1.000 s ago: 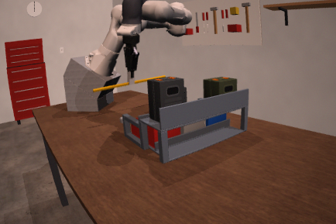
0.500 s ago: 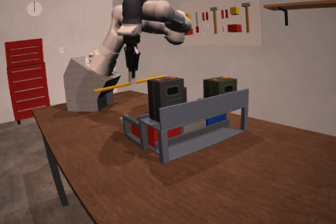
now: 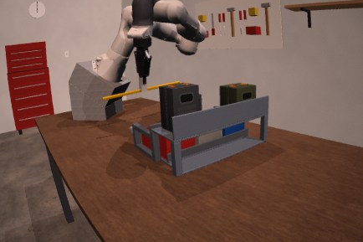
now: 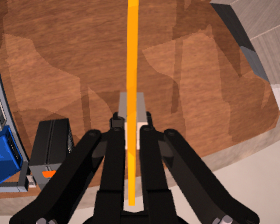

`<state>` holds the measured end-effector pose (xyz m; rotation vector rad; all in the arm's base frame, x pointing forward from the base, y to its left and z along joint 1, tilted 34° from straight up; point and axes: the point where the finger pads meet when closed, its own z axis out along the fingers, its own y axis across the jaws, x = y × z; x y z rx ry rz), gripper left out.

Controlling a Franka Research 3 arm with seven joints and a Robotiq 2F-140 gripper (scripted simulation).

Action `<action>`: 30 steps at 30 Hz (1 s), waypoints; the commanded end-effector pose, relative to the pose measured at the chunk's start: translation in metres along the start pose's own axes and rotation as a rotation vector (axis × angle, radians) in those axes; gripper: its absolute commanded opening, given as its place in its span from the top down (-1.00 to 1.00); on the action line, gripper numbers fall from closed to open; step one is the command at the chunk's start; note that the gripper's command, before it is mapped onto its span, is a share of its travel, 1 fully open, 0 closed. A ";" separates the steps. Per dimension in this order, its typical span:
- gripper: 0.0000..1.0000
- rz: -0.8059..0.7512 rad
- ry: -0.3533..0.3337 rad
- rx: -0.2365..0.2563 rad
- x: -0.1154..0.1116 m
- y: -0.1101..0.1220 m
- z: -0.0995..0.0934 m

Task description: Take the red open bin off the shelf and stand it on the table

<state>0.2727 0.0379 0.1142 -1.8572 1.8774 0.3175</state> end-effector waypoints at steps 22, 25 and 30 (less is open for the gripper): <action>1.00 -0.011 0.037 0.143 -0.002 -0.001 0.000; 1.00 -0.016 0.065 0.234 -0.003 -0.001 0.001; 1.00 -0.016 0.065 0.234 -0.003 -0.001 0.001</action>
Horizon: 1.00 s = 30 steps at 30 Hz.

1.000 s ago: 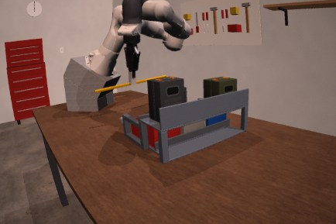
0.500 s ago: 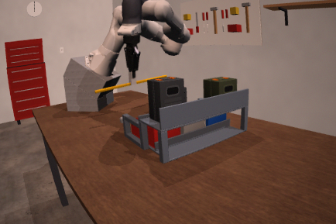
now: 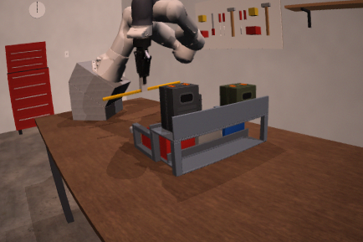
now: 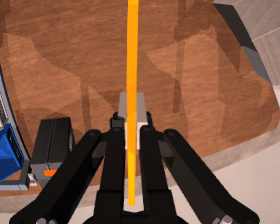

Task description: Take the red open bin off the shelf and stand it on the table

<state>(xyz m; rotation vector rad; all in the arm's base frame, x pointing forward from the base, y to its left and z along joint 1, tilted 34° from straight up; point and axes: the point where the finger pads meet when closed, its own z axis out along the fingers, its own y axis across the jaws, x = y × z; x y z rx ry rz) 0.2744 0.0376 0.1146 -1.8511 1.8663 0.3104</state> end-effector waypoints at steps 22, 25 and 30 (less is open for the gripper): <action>1.00 -0.012 0.072 0.223 -0.002 0.000 0.001; 1.00 -0.007 0.026 0.091 0.000 0.000 0.000; 1.00 -0.012 0.072 0.223 -0.001 0.000 0.000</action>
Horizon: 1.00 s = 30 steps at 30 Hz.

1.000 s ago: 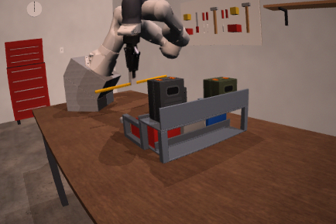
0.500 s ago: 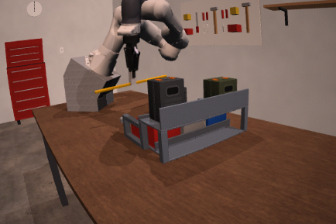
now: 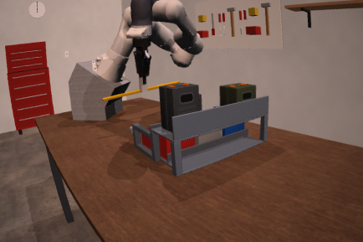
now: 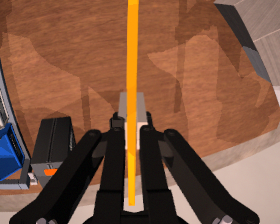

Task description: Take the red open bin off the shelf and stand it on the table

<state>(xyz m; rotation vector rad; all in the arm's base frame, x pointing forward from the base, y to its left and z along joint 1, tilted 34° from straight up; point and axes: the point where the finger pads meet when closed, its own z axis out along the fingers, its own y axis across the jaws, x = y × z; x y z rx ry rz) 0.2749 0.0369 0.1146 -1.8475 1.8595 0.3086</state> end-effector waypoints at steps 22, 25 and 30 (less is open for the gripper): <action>1.00 -0.010 0.078 0.218 0.001 -0.004 0.019; 1.00 -0.010 0.078 0.218 0.001 -0.004 0.019; 1.00 -0.013 0.039 0.127 0.001 -0.006 0.031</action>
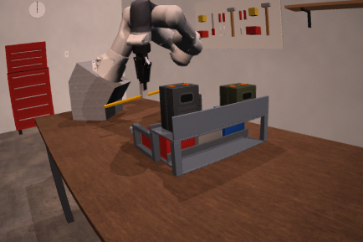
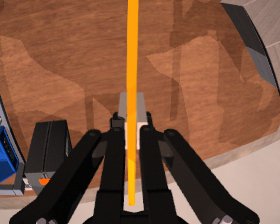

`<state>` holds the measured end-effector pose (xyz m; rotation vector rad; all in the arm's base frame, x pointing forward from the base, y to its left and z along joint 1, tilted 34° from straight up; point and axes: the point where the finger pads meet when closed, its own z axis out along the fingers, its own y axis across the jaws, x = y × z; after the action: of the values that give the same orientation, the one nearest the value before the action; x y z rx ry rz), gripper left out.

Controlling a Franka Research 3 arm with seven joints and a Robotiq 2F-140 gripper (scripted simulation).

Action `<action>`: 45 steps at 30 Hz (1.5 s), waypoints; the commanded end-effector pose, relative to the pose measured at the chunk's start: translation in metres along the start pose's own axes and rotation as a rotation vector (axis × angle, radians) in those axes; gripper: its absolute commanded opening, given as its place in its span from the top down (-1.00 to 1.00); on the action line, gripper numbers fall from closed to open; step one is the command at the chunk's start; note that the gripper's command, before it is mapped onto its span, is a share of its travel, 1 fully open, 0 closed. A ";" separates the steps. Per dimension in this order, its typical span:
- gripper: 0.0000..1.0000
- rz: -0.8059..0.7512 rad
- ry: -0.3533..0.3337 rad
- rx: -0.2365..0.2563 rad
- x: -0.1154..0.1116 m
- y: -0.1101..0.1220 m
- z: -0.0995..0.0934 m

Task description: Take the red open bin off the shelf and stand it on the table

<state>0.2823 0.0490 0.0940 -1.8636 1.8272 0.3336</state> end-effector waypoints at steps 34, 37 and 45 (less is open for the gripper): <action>1.00 0.002 0.056 0.140 -0.002 -0.012 0.047; 1.00 0.008 0.101 0.230 0.000 -0.014 0.055; 1.00 0.008 0.101 0.230 0.000 -0.014 0.055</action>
<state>0.3031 0.0856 0.0525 -1.8567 1.8136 0.3282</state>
